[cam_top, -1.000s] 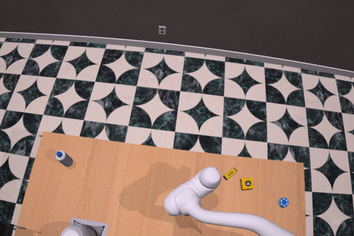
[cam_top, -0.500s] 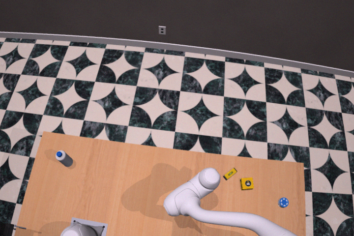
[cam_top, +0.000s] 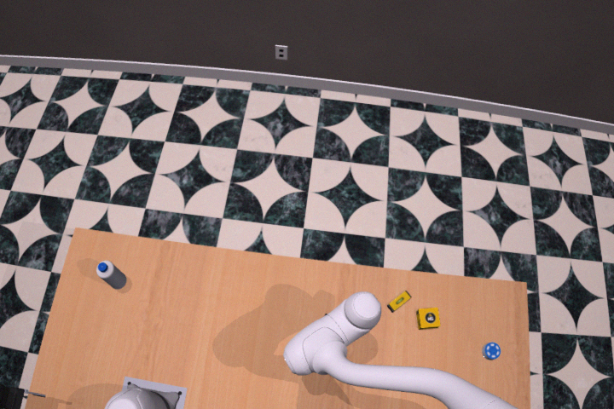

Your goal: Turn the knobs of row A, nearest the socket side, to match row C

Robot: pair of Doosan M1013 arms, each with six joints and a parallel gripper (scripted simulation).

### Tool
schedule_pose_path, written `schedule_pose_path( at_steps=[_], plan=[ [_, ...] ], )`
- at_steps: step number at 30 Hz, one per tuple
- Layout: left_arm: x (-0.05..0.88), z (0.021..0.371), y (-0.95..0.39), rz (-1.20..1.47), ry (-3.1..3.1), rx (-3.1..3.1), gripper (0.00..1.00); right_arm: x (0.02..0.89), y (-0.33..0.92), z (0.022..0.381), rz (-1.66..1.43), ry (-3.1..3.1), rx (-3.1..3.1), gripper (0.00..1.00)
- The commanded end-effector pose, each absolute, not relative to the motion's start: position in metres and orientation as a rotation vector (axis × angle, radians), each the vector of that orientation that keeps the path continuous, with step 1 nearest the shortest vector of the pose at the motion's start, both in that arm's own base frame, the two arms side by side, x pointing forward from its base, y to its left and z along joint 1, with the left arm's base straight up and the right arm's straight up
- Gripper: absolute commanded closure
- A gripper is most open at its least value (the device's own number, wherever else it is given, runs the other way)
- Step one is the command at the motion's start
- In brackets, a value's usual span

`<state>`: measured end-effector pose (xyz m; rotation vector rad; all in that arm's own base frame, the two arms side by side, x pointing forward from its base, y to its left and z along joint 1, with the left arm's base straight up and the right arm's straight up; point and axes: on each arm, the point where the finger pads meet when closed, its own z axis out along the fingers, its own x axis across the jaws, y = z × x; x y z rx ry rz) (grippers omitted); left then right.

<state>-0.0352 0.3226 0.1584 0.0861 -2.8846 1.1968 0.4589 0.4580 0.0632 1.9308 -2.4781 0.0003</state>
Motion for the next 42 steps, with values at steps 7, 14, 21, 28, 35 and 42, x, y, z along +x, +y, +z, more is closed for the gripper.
schedule_pose_path(
  at_steps=[7, 14, 21, 28, 35, 42],
  plan=[
    [-0.035, 0.159, 0.323, 1.195, -2.885, 0.086, 0.0, 0.459, 0.458, 0.062, -0.001, -2.479, 1.931, 0.54],
    [-0.035, 0.159, 0.323, 1.195, -2.885, 0.086, 0.0, 0.459, 0.458, 0.062, -0.001, -2.479, 1.931, 0.54],
    [-0.035, 0.159, 0.323, 1.195, -2.885, 0.086, 0.0, 0.459, 0.458, 0.062, -0.001, -2.479, 1.931, 0.54],
    [-0.035, 0.159, 0.323, 1.195, -2.885, 0.086, 0.0, 0.459, 0.458, 0.061, -0.001, -2.479, 1.931, 0.54],
    [-0.035, 0.159, 0.323, 1.195, -2.885, 0.086, 0.0, 0.459, 0.458, 0.051, -0.001, -2.479, 1.931, 0.54],
    [-0.035, 0.159, 0.323, 1.195, -2.885, 0.086, 0.0, 0.459, 0.458, 0.048, -0.001, -2.479, 1.931, 0.54]
  ],
)
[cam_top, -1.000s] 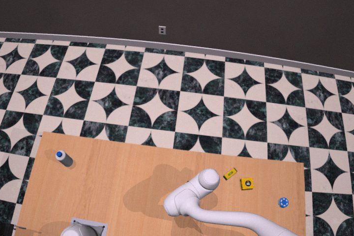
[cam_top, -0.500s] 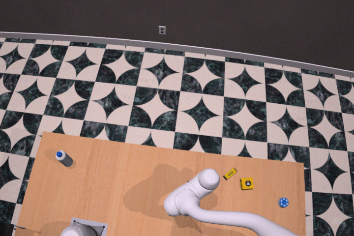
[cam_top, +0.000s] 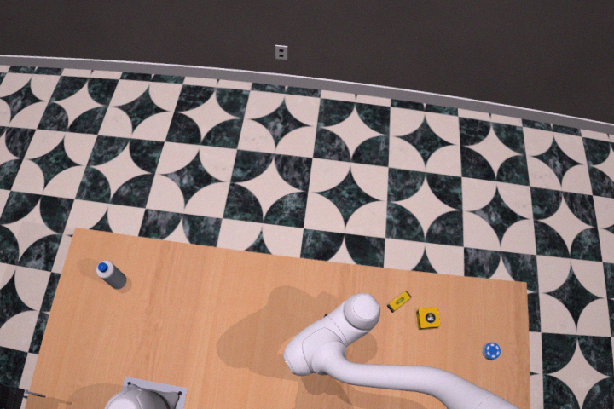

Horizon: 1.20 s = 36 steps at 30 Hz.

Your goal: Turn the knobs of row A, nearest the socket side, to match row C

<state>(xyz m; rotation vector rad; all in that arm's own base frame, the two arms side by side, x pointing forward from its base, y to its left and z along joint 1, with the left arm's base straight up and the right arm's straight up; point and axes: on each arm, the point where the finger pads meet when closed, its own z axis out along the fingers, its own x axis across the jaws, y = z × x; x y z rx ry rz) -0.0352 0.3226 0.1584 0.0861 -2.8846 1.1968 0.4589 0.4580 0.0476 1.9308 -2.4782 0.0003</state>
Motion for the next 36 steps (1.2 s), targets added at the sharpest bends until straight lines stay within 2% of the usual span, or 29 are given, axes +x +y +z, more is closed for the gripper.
schedule_pose_path(
  at_steps=[1, 12, 13, 36],
  plan=[
    [-0.0353, 0.1588, 0.3229, 1.195, -2.885, 0.086, 0.0, 0.4592, 0.4584, 0.0482, -0.001, -2.479, 1.931, 0.54],
    [-0.0353, 0.1588, 0.3229, 1.195, -2.885, 0.086, 0.0, 0.4592, 0.4584, 0.0482, -0.001, -2.479, 1.931, 0.54],
    [-0.0353, 0.1588, 0.3229, 1.195, -2.885, 0.086, 0.0, 0.4592, 0.4584, 0.0482, -0.001, -2.479, 1.931, 0.7],
    [-0.0353, 0.1588, 0.3229, 1.195, -2.885, 0.086, 0.0, 0.4592, 0.4584, 0.0482, -0.001, -2.484, 1.925, 0.7]
  ],
)
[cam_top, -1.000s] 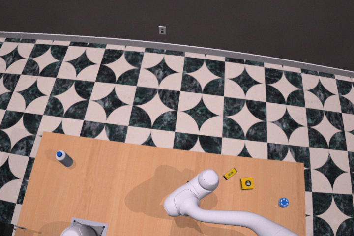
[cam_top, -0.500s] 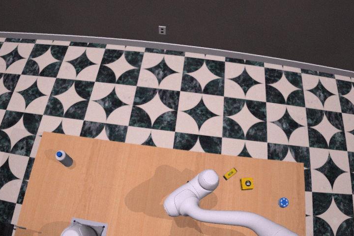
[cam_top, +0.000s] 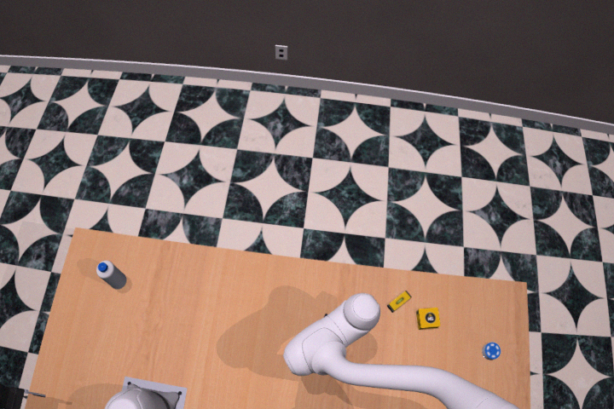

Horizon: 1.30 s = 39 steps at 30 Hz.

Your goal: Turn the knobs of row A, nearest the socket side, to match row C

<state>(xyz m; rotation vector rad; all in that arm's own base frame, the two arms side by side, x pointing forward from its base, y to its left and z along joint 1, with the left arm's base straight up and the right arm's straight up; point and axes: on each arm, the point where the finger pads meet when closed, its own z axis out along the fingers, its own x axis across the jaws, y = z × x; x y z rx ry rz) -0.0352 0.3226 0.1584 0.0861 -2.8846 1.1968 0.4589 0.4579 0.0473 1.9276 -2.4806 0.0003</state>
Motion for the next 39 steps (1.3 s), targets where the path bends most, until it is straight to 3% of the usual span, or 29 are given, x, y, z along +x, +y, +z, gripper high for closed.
schedule_pose_path(
  at_steps=[1, 39],
  plan=[
    [-0.0353, 0.1588, 0.3229, 1.195, -2.885, 0.086, 0.0, 0.4592, 0.4584, 0.0482, -0.001, -2.486, 1.923, 0.7],
    [-0.0353, 0.1588, 0.3229, 1.195, -2.885, 0.086, 0.0, 0.4592, 0.4584, 0.0482, -0.001, -2.844, 1.339, 0.7]
  ],
)
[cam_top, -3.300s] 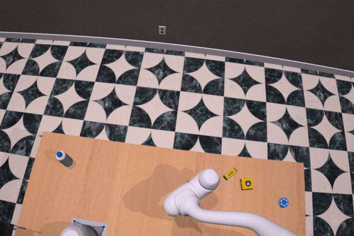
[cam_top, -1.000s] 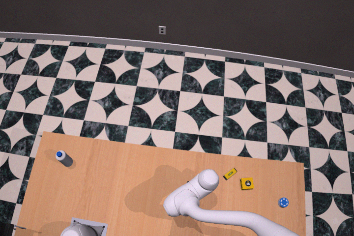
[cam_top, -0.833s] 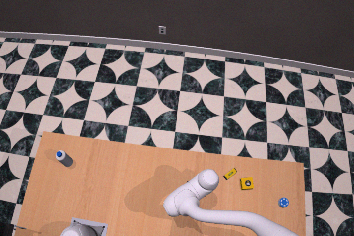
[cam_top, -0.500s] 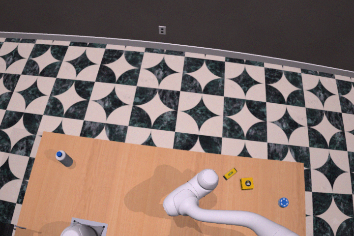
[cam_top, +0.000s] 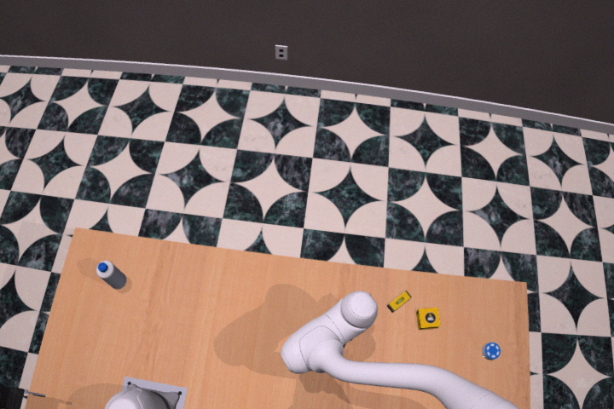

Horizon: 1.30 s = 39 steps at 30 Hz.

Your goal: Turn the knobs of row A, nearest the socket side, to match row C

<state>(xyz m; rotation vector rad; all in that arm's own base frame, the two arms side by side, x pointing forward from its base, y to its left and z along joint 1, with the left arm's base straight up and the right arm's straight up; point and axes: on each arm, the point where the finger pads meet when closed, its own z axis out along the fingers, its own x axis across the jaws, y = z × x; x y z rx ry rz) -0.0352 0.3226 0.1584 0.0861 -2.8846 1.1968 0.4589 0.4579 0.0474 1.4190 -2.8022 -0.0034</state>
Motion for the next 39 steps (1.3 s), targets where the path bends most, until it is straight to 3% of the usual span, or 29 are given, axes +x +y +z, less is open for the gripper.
schedule_pose_path(
  at_steps=[1, 39],
  plan=[
    [-0.0353, 0.1588, 0.3229, 1.195, -2.885, 0.086, 0.0, 0.4592, 0.4584, 0.0482, -0.001, -2.859, 1.305, 0.7],
    [-0.0353, 0.1588, 0.3229, 1.195, -2.885, 0.086, 0.0, 0.4592, 0.4584, 0.0482, -0.002, -3.142, -0.012, 0.7]
  ],
)
